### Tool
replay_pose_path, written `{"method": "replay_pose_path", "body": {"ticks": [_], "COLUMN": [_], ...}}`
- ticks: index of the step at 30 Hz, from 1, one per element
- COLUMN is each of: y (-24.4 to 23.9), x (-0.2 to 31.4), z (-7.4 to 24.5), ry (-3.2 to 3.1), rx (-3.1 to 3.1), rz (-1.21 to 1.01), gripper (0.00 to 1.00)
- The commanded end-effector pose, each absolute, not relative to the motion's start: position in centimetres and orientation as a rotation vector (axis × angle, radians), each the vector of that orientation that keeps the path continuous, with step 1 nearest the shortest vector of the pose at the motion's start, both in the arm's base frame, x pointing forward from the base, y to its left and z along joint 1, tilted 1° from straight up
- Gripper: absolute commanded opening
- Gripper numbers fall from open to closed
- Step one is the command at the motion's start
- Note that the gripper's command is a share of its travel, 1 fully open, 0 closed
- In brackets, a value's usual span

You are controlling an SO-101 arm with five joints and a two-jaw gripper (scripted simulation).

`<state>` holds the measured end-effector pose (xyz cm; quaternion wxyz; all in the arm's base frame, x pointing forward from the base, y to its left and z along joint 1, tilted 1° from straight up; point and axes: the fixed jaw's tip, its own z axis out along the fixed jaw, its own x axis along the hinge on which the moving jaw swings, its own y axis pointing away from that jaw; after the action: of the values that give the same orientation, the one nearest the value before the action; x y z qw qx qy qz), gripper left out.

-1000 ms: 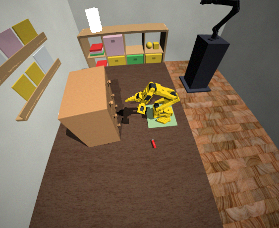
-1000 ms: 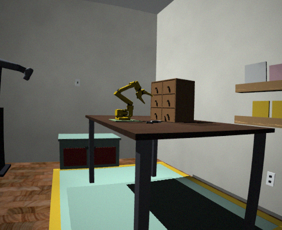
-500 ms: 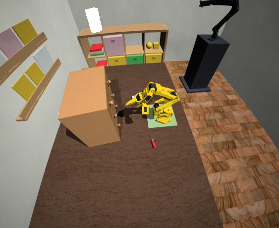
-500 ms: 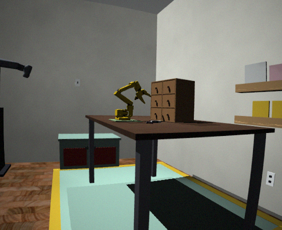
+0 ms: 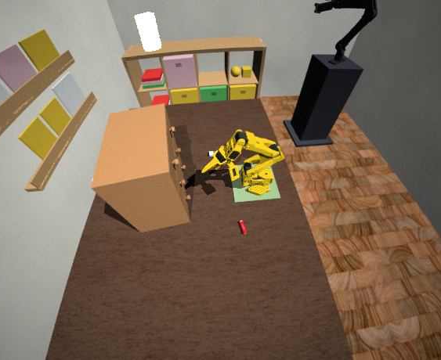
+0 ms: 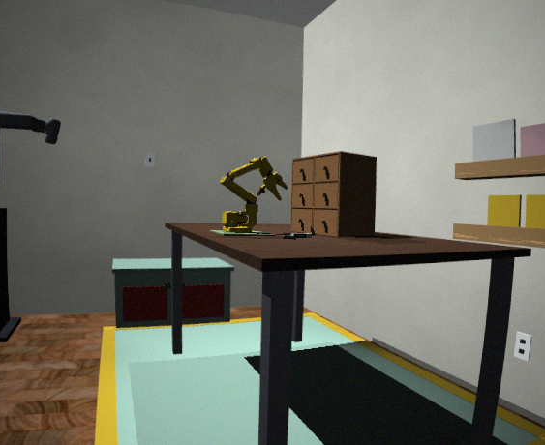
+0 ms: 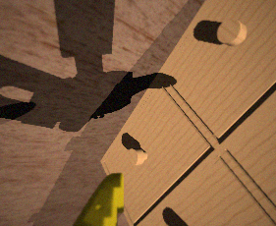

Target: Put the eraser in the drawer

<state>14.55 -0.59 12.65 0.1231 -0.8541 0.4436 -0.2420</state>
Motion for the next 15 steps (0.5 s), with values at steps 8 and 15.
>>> {"method": "replay_pose_path", "body": {"ticks": [8,15], "y": [-0.45,-0.44], "x": [14.40,14.50], "z": [12.41,12.46], "ry": [1.001,0.770], "rx": [-2.677,-2.789], "rz": [-0.730,-0.760], "gripper": [0.50,0.50]}}
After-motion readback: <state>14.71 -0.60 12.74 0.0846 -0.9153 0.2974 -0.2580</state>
